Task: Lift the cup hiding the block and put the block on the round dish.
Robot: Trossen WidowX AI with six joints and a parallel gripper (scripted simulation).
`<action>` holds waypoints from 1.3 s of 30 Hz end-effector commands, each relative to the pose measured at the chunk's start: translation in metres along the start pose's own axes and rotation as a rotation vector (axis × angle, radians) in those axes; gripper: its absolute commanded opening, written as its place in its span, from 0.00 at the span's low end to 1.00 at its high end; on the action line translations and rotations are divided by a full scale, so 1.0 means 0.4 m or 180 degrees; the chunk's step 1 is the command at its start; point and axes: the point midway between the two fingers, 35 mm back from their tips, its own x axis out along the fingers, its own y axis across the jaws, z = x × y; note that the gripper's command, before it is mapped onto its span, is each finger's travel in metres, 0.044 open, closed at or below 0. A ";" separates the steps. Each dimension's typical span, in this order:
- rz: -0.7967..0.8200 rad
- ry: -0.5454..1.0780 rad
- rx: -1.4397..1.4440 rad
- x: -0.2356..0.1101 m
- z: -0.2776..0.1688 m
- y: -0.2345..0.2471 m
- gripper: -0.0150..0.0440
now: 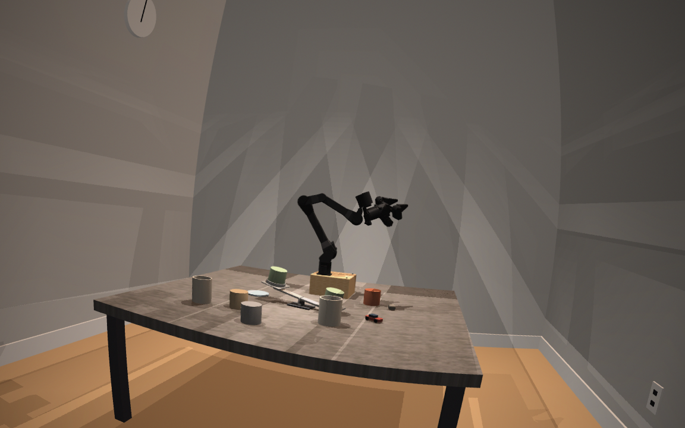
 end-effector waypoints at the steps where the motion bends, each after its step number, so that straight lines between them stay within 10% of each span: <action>1: 0.0010 -0.0001 0.0013 0.000 0.000 0.002 0.98; 39: 0.2331 0.0929 0.2836 -0.236 -0.051 0.371 1.00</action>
